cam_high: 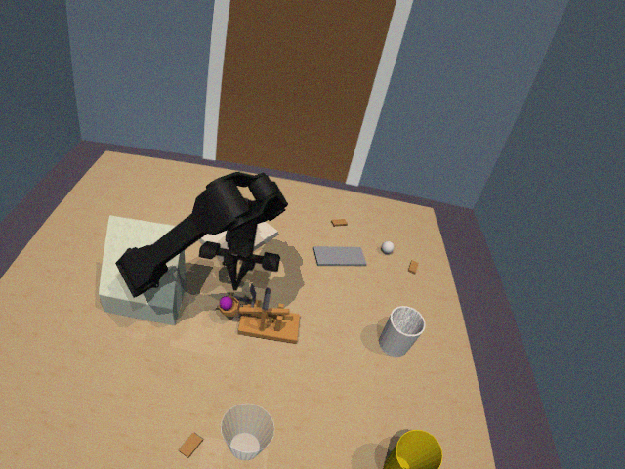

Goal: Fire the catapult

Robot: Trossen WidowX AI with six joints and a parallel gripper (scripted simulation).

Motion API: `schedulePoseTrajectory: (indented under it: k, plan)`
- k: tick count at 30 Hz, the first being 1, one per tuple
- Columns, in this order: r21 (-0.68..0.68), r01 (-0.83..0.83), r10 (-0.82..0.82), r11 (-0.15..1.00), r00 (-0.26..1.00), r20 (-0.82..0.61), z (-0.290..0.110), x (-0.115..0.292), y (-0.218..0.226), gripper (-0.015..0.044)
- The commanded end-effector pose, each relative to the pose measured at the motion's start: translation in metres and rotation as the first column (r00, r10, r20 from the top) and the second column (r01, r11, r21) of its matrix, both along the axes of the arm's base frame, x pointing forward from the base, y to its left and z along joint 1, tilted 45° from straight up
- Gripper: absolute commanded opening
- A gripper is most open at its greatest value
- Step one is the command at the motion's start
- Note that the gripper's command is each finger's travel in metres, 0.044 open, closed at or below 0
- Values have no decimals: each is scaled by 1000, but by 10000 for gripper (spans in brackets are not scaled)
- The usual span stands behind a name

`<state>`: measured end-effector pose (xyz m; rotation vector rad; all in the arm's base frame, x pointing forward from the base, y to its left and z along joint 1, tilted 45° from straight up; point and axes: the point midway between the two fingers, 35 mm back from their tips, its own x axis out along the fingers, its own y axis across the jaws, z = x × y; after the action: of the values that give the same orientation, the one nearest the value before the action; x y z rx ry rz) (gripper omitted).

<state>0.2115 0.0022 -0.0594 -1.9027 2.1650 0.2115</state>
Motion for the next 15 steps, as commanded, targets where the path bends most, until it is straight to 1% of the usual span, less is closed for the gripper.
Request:
schedulePoseTrajectory:
  k: [1,15]
  plan:
    - [-7,-5,5,1000,1000,-14,-5,-2,-6,0]
    - [-11,-5,5,1000,1000,-14,-20,-6,-22,0]
